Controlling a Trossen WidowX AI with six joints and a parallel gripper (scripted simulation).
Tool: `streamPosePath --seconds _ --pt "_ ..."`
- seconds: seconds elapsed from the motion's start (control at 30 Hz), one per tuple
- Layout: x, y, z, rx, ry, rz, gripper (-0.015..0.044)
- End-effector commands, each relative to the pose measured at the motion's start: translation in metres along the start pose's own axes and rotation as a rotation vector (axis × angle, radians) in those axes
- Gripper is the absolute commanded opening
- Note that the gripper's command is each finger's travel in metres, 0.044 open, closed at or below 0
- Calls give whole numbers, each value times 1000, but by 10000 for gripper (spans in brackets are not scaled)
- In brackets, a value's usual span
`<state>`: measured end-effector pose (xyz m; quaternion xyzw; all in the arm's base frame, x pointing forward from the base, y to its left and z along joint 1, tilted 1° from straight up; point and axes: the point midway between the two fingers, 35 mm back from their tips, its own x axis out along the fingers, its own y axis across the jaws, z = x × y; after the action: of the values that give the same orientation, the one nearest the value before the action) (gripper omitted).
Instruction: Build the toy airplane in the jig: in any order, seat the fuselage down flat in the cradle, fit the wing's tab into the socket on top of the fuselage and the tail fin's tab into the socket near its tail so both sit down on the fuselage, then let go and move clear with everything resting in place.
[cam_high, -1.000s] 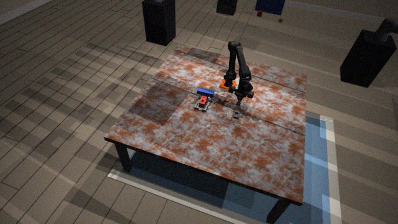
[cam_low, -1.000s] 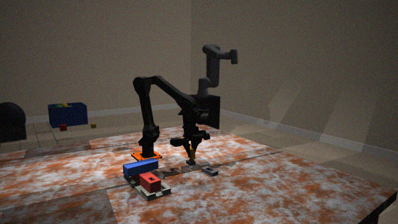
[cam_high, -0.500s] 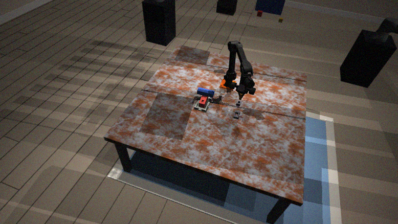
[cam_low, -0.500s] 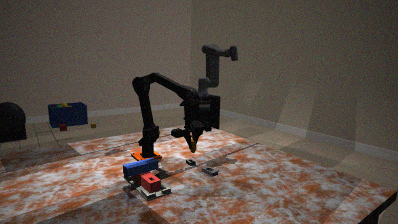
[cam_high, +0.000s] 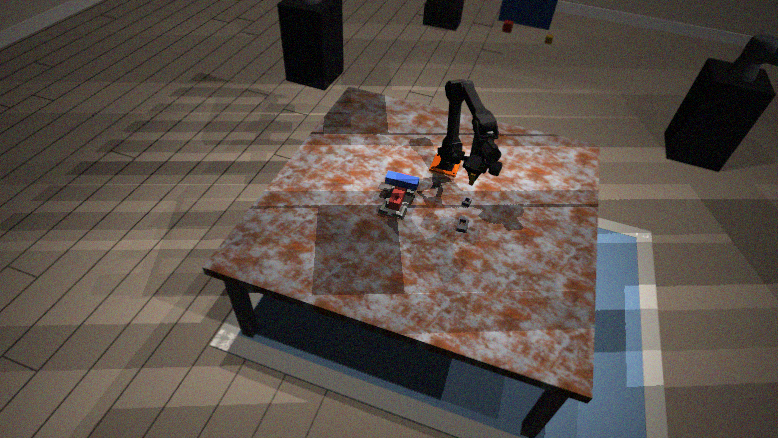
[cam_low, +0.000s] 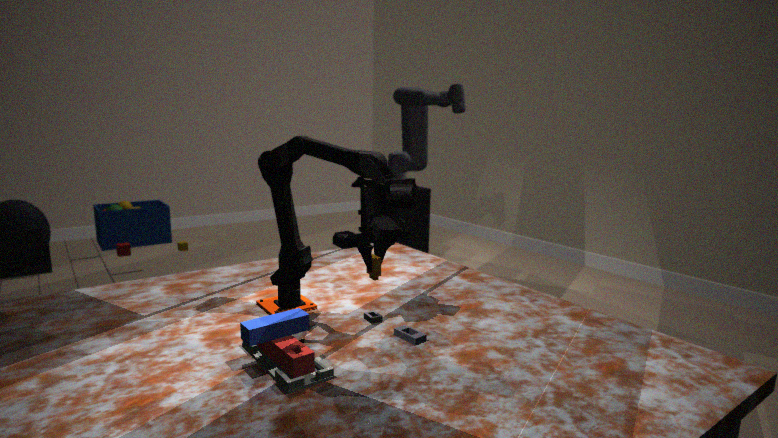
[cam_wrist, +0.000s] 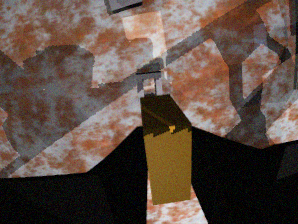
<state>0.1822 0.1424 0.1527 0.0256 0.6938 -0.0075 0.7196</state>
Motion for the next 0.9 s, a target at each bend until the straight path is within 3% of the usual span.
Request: streamPosePath --seconds 0.0,0.23,0.87 --pt "-14 -2 -2 4 4 -10 0" --pt "-30 -5 -6 5 15 -22 0" --pt "-26 -23 31 -6 11 -21 0"
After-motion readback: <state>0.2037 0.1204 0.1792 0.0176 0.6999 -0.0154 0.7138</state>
